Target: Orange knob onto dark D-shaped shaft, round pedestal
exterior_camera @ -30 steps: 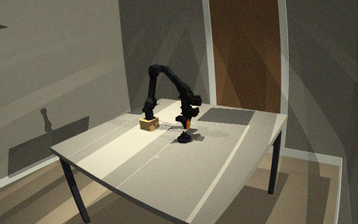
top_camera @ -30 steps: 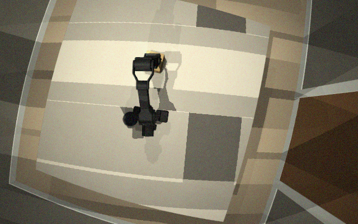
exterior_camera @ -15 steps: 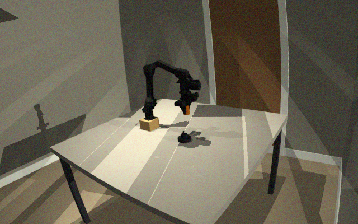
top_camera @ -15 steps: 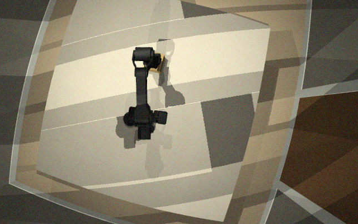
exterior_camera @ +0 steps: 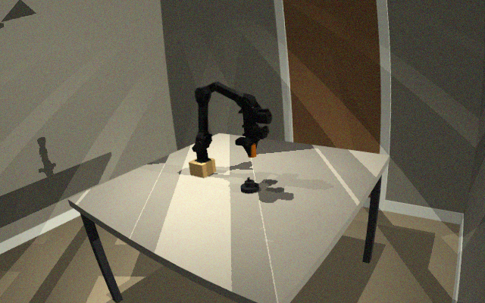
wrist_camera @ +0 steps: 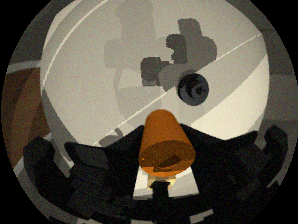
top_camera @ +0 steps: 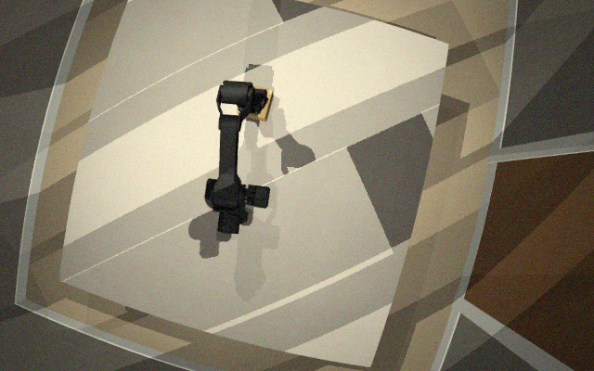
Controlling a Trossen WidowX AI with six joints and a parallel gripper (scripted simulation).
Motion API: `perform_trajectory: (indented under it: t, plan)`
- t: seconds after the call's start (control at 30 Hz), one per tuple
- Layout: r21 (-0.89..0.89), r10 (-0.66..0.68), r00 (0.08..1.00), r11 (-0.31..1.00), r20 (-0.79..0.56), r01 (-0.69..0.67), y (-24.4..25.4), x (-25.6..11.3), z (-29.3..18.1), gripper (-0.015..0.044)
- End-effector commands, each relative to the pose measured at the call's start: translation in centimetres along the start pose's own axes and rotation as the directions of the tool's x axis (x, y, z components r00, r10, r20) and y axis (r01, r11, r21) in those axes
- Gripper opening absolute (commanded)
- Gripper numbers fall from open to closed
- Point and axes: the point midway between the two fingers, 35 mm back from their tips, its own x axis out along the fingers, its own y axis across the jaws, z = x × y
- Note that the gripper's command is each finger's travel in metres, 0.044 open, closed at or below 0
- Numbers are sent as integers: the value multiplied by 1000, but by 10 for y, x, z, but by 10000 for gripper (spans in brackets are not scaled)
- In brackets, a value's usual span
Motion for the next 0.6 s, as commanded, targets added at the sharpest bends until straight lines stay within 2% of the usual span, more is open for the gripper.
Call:
perform_trajectory:
  t: [0.0,0.57]
  plan:
    - [-1,-2,1000,1000,13,2,-9,1,7,0]
    - [0,-6,1000,1000,13,6,-53,20,23,0]
